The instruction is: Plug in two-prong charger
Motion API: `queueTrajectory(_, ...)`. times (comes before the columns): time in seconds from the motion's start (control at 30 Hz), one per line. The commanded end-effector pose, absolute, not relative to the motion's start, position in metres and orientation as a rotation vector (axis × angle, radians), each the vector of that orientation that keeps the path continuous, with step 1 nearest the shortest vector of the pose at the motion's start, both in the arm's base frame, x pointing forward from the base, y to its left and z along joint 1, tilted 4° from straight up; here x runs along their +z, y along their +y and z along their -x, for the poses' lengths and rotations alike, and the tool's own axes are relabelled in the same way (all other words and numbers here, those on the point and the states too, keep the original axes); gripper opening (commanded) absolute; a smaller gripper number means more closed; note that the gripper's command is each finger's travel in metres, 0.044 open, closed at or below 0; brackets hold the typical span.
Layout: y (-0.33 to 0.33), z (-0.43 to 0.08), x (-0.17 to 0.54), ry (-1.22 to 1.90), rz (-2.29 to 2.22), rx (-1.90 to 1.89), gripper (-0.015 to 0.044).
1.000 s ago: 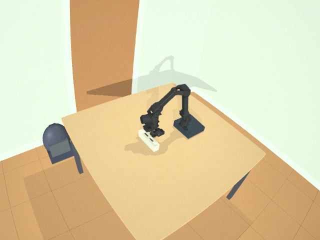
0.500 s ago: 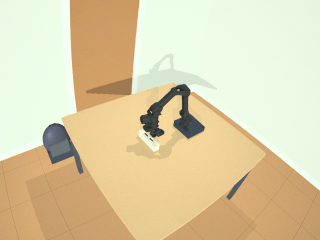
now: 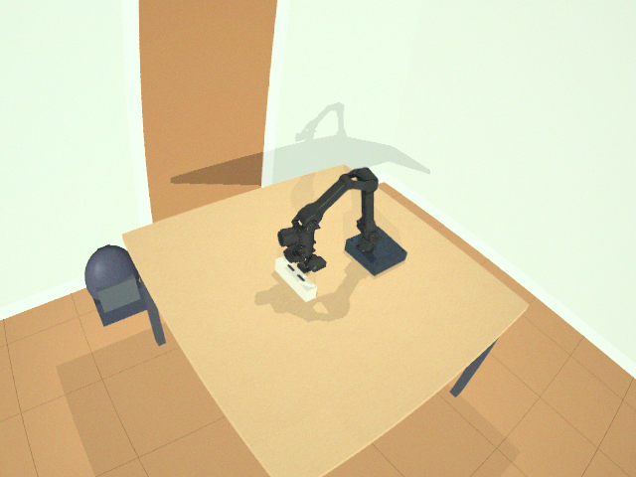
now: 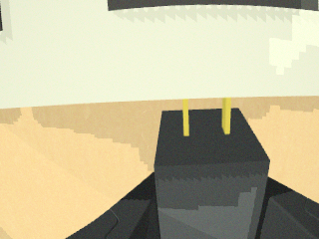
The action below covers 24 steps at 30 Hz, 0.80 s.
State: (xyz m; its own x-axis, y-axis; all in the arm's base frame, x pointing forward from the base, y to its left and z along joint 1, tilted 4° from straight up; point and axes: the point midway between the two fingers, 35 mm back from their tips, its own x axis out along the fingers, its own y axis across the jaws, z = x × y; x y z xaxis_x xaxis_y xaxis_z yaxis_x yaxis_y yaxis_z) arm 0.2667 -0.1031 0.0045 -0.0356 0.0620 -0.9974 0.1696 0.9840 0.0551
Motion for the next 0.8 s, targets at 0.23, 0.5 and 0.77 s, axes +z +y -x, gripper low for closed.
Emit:
queueTrajectory(0.23,-0.1030,-0.2689,0.0056,1.603,-0.186,-0.088,0.0000)
queueTrajectory(0.5,-0.1030,-0.2695,0.0055,1.603,-0.186,-0.088,0.0000)
queueTrajectory(0.77,-0.1033,-0.2708,0.0055,1.603,-0.186,-0.088,0.0000)
